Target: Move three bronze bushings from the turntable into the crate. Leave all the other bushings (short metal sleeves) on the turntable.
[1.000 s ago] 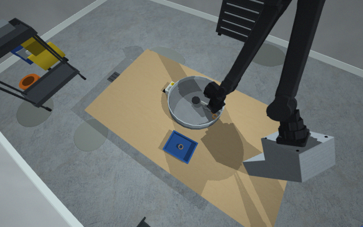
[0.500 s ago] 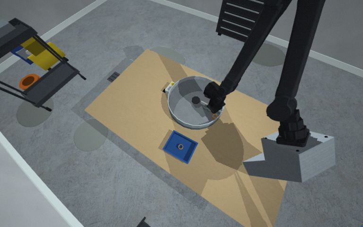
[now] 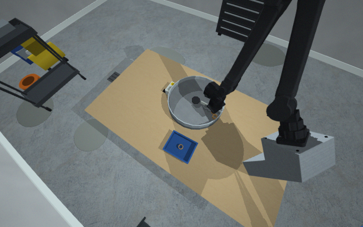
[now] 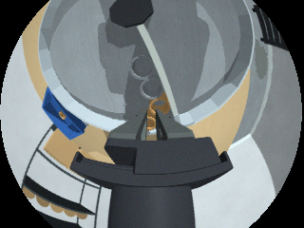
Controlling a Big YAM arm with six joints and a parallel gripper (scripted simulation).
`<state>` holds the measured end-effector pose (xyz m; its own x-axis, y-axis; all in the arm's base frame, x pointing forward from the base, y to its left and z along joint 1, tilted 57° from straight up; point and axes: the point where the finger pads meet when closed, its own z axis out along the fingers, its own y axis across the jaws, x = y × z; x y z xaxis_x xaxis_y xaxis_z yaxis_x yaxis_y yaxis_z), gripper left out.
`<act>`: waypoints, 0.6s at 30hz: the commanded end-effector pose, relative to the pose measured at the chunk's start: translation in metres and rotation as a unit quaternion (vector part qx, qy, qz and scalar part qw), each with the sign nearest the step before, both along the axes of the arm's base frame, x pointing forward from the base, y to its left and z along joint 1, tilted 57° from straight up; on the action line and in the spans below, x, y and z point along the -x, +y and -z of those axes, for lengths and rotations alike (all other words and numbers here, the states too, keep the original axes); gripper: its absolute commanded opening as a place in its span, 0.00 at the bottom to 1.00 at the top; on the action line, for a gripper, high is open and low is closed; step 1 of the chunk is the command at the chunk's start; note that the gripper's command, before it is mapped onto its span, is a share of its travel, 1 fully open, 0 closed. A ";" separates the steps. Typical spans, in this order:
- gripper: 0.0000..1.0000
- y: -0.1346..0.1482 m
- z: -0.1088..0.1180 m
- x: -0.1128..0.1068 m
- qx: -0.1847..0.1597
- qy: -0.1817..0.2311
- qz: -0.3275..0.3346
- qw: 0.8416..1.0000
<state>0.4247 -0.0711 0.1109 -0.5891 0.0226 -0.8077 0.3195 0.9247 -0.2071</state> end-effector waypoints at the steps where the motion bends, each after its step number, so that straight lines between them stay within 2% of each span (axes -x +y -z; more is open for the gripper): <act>1: 0.12 0.004 -0.008 0.003 0.002 -0.006 -0.005 1.000; 18: 0.12 0.003 -0.011 0.003 0.002 -0.009 -0.005 1.000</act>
<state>0.4240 -0.0710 0.1119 -0.5895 0.0226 -0.8074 0.3194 0.9247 -0.2073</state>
